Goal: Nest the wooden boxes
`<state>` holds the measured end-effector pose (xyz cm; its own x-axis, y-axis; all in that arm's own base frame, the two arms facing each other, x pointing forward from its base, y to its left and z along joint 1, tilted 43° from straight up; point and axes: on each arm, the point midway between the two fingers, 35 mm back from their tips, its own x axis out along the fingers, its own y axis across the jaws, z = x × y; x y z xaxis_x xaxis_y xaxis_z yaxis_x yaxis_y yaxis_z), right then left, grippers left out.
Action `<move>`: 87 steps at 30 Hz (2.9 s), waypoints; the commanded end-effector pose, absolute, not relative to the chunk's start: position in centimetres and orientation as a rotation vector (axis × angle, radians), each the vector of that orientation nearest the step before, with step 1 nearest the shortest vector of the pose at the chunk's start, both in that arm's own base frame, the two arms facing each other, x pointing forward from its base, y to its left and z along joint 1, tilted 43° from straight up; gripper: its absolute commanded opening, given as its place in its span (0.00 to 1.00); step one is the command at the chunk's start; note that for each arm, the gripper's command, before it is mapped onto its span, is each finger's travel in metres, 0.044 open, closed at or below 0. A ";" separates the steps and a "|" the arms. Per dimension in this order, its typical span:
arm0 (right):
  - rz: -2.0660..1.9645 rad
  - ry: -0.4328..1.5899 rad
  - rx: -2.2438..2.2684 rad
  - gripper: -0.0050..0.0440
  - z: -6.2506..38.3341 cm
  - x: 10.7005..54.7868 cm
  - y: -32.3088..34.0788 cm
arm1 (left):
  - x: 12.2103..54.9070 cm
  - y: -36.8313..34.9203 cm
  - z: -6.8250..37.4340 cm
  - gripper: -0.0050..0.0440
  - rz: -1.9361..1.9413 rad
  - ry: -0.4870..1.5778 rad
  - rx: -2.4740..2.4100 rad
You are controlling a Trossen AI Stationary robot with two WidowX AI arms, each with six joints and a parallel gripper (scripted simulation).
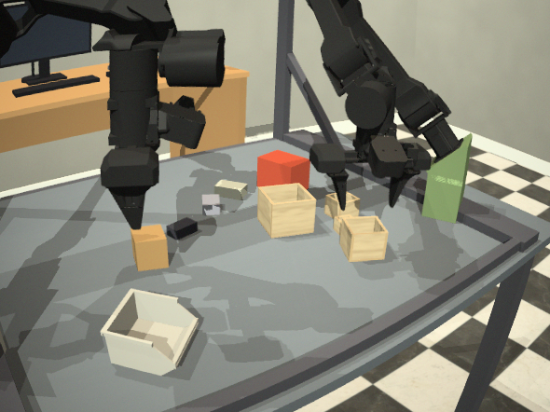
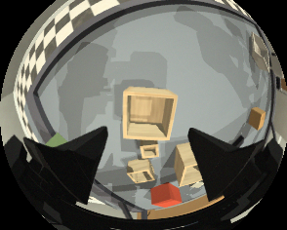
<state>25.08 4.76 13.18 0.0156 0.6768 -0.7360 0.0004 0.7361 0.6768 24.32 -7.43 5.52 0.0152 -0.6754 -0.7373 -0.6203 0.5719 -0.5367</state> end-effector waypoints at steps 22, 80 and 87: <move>0.578 1.463 0.581 0.92 13.5 25.1 4.6 | 24.8 -7.3 5.9 0.92 -0.070 1.649 -1.098; 0.578 1.463 0.581 0.92 13.5 25.1 4.6 | 24.6 -10.4 2.3 0.08 -0.056 1.667 -1.109; 0.578 1.463 0.581 0.92 13.5 25.1 4.6 | 24.9 -10.4 2.6 0.20 -0.066 1.651 -1.106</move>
